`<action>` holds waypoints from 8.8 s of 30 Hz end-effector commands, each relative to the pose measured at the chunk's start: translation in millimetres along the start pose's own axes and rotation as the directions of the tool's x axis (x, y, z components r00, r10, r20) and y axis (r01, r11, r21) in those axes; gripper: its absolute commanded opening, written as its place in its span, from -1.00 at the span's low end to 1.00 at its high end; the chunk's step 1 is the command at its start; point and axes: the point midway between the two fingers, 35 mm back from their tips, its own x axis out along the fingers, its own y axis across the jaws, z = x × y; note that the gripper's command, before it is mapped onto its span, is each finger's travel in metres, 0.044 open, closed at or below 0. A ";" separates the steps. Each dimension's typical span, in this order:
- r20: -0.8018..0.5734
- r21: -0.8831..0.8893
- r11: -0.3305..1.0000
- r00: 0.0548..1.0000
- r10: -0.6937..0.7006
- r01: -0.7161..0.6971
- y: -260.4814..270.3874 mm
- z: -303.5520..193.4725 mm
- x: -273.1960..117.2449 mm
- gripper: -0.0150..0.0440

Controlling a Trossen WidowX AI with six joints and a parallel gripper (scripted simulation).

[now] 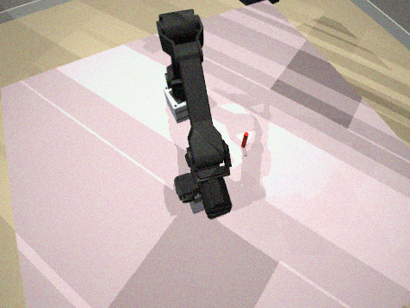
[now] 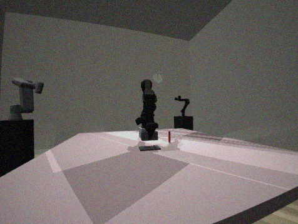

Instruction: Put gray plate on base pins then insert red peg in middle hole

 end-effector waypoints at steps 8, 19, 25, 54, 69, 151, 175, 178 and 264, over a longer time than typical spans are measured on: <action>-0.002 -0.003 1.000 1.000 -0.003 0.003 -1.2 -0.1 1.3 -0.49; -0.002 -0.003 1.000 1.000 -0.003 0.003 -1.2 -0.1 1.3 -0.49; -0.002 -0.003 1.000 1.000 -0.003 0.003 -1.5 -0.4 2.3 -0.49; -0.002 -0.003 1.000 1.000 -0.003 0.003 -1.8 -0.5 41.7 -0.49; 0.000 -0.001 1.000 1.000 0.005 -0.005 1.0 0.1 37.1 0.13; -0.021 -0.542 0.841 1.000 -0.015 0.001 -124.1 -183.2 -10.3 1.00; -0.021 -0.542 0.841 1.000 -0.015 0.001 -126.6 -182.8 19.7 0.64; -0.021 -0.542 0.841 1.000 -0.015 0.001 -126.6 -182.8 19.7 0.38; -0.013 -0.542 0.840 1.000 -0.011 0.002 -62.6 -133.1 -53.7 -0.49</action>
